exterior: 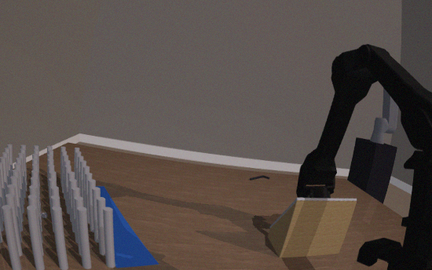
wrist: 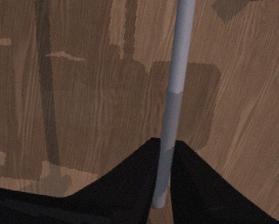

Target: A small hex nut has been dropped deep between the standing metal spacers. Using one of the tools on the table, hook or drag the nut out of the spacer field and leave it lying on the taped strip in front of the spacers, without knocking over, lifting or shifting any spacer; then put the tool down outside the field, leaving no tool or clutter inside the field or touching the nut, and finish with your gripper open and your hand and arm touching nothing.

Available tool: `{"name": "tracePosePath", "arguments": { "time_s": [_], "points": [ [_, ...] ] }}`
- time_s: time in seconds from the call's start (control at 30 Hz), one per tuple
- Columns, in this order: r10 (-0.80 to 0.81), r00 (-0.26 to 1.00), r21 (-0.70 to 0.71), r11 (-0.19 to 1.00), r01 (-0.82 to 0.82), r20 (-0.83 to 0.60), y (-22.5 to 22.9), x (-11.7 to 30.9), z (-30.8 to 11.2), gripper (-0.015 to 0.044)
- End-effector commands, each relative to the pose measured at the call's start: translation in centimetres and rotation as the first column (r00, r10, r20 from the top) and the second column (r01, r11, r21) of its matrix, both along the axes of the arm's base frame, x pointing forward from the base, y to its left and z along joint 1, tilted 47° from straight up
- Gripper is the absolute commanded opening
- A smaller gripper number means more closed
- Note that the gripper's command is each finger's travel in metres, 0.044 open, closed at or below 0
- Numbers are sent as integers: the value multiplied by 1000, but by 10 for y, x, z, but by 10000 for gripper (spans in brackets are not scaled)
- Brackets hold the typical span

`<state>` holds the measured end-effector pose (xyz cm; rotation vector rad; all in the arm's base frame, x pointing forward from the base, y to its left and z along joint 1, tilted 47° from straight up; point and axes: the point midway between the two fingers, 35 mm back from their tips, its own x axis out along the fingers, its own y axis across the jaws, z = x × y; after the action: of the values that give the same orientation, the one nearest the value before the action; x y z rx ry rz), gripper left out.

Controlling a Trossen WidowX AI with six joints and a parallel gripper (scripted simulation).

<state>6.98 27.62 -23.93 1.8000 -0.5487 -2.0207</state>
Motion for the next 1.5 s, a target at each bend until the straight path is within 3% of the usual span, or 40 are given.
{"name": "tracePosePath", "arguments": {
  "time_s": [0.0,1.47],
  "points": [
    [-89,992,15,996,88,90,5,-2,-1,0],
    [-107,990,15,994,106,97,-34,-8,-41,0]
  ]
}}
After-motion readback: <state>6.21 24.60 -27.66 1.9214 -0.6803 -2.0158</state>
